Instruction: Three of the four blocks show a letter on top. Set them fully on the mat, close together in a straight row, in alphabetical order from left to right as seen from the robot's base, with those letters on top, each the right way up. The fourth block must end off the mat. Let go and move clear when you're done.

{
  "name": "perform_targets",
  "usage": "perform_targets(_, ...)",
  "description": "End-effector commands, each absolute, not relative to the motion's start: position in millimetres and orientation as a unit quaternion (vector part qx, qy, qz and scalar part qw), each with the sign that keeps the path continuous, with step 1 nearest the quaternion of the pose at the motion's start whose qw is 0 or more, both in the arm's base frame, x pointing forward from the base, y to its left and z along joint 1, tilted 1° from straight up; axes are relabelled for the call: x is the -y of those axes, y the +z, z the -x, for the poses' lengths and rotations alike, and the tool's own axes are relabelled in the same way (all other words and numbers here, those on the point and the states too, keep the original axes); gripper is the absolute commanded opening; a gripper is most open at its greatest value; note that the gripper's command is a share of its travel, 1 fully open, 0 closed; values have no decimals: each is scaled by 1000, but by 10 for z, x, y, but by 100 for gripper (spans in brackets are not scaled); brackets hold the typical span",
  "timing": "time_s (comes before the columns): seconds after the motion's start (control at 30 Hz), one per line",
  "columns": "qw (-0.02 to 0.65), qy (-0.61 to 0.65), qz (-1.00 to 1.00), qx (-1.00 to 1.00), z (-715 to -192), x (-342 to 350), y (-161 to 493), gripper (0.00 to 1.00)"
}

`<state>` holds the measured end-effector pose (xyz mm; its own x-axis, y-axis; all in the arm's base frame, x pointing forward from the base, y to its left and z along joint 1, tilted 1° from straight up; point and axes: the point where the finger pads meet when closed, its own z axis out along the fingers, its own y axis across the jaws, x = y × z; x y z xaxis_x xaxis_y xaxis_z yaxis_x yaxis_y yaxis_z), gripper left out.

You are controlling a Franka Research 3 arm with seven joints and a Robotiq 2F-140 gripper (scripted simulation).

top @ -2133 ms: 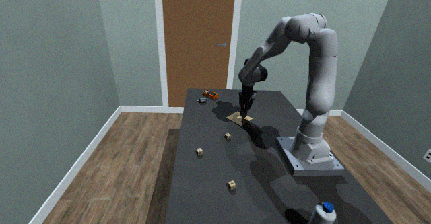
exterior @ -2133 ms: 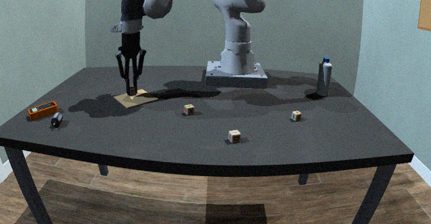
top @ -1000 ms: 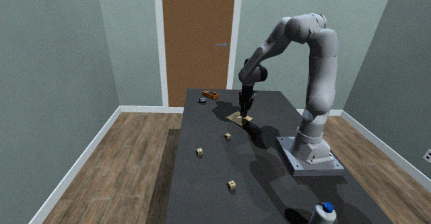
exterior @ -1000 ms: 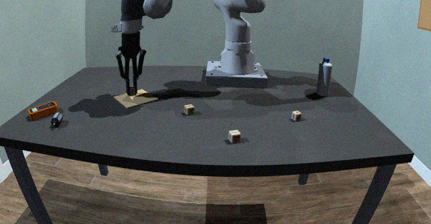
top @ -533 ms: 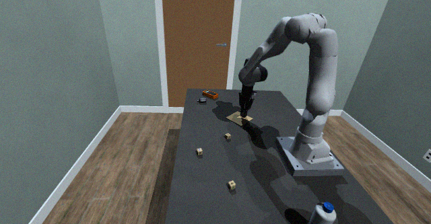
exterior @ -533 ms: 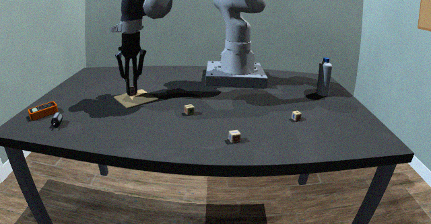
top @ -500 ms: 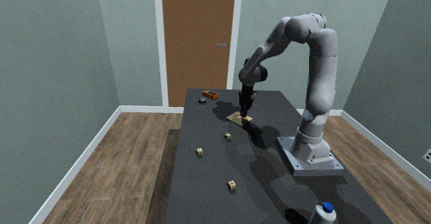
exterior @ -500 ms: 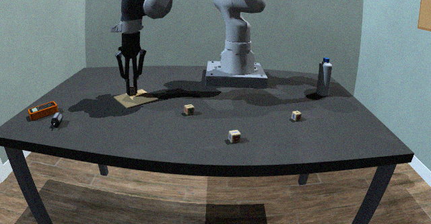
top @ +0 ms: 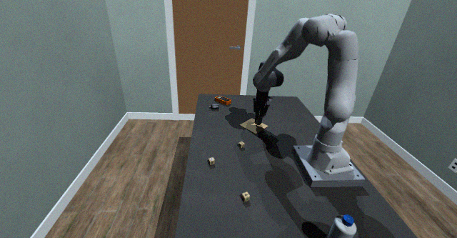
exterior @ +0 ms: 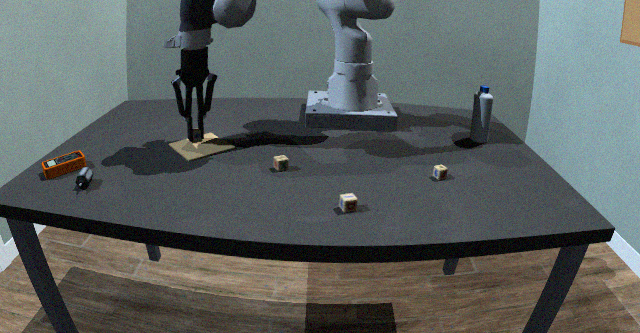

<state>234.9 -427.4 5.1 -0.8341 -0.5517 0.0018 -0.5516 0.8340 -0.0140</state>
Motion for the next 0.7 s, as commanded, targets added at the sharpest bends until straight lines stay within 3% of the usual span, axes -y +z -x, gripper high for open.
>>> perform_targets(0.0, 1, -8, 292, -957, -2348, 4277, 39, 22)
perform_targets(0.67, 1, -8, 292, -957, -2349, 4278, 10, 22)
